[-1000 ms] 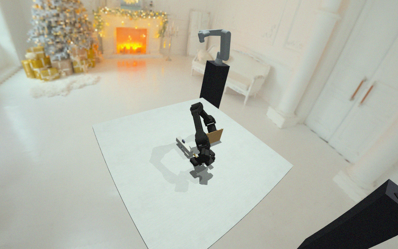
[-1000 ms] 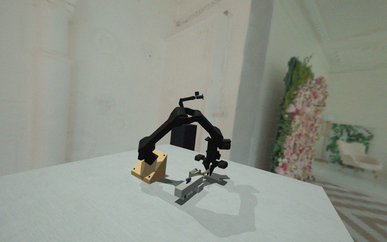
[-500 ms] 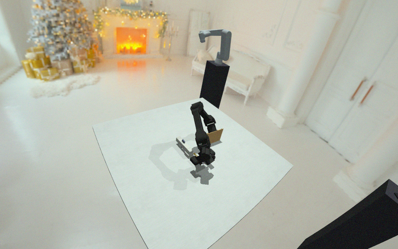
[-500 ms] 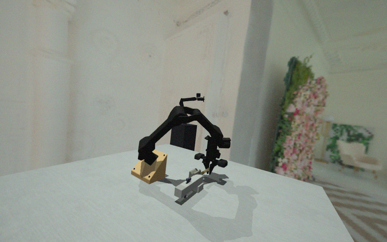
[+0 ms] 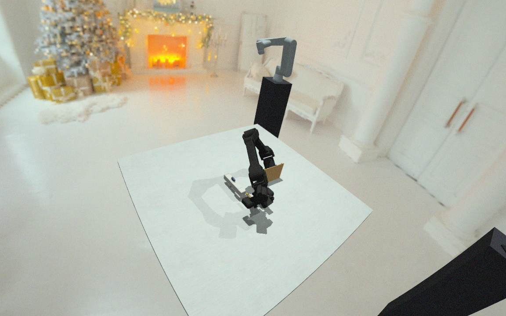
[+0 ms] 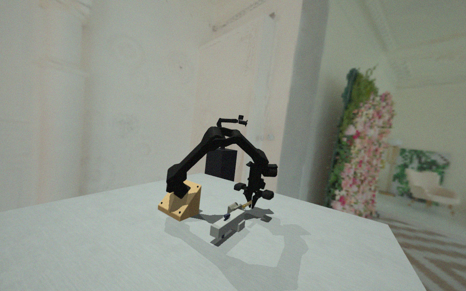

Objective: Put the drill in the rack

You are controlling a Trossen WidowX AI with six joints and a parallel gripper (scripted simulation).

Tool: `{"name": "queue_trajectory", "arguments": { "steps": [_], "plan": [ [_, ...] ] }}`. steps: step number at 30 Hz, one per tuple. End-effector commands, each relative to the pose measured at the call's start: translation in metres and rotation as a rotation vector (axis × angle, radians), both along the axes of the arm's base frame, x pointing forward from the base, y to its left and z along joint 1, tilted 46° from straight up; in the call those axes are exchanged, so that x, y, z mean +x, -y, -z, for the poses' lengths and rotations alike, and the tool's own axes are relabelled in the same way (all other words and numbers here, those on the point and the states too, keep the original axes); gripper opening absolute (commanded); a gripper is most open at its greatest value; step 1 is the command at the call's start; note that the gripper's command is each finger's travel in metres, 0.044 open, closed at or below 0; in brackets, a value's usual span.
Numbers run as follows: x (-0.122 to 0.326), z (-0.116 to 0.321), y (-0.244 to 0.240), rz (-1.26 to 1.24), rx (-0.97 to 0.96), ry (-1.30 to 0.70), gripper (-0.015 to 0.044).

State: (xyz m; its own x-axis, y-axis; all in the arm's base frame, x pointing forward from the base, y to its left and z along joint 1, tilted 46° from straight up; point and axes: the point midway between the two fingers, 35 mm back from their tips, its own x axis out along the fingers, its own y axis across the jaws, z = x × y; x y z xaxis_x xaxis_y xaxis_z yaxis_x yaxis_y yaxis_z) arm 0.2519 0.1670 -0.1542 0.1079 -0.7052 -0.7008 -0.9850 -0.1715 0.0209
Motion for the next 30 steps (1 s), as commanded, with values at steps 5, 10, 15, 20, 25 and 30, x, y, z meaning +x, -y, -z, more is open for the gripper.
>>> {"name": "queue_trajectory", "arguments": {
  "steps": [5,10,15,20,25,30],
  "plan": [
    [-0.0002,-0.0034,-0.0038,0.007,0.007,0.004,0.0000],
    [-0.0006,-0.0051,-0.0051,0.007,0.007,0.004,0.0000],
    [-0.0009,-0.0067,-0.0064,0.007,0.007,0.004,0.0000],
    [-0.0012,-0.0081,-0.0077,0.007,0.007,0.004,0.0000],
    [-0.0014,-0.0095,-0.0090,0.007,0.007,0.004,0.0000],
    [-0.0015,-0.0106,-0.0103,0.007,0.007,0.004,0.0000]
  ]
}}
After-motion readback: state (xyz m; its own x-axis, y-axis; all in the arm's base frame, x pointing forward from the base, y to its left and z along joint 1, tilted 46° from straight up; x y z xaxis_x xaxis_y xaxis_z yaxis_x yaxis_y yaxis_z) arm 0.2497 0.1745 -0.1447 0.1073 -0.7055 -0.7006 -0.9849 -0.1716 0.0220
